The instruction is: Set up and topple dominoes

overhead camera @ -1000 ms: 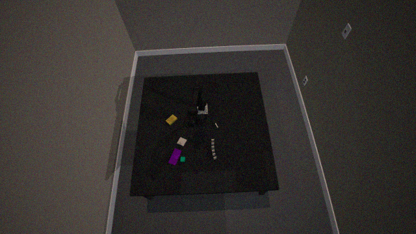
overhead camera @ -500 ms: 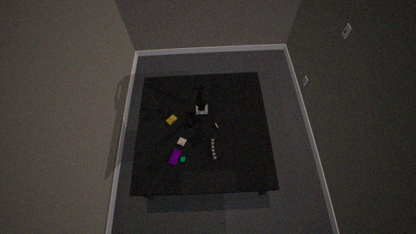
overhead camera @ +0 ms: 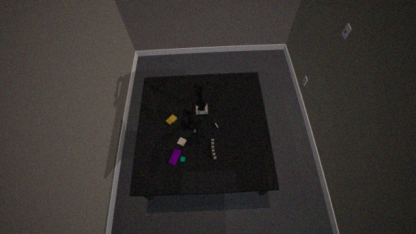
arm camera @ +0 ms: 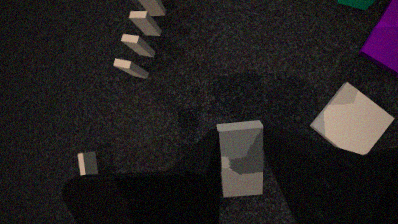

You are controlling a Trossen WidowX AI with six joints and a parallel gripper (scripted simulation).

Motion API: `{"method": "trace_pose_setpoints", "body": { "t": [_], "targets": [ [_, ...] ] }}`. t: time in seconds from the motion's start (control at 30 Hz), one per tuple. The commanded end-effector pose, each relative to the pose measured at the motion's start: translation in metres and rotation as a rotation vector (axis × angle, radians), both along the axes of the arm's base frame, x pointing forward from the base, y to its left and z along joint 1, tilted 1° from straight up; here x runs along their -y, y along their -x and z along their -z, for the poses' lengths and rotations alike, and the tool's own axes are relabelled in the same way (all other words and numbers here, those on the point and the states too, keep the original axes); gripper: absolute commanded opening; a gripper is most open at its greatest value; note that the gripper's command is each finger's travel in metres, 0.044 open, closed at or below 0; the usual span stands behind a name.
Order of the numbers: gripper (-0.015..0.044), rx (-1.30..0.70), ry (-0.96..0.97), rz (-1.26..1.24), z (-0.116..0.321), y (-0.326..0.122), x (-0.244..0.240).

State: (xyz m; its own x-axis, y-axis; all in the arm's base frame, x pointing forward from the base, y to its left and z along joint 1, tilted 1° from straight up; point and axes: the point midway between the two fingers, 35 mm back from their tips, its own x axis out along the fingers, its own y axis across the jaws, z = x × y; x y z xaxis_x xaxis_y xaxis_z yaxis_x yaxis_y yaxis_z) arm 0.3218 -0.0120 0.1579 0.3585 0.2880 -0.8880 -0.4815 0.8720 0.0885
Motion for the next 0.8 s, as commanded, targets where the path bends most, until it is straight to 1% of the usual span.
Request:
{"method": "trace_pose_setpoints", "body": {
  "t": [0.0, 0.4, 0.77],
  "targets": [
    [0.0107, 0.053, -0.056, 0.022, 0.004, -0.002, 0.002],
    [0.0107, 0.244, -0.198, 0.058, 0.007, -0.008, 0.011],
    [0.0107, 0.421, -0.303, 0.060, 0.006, -0.003, 0.018]
  ]
}}
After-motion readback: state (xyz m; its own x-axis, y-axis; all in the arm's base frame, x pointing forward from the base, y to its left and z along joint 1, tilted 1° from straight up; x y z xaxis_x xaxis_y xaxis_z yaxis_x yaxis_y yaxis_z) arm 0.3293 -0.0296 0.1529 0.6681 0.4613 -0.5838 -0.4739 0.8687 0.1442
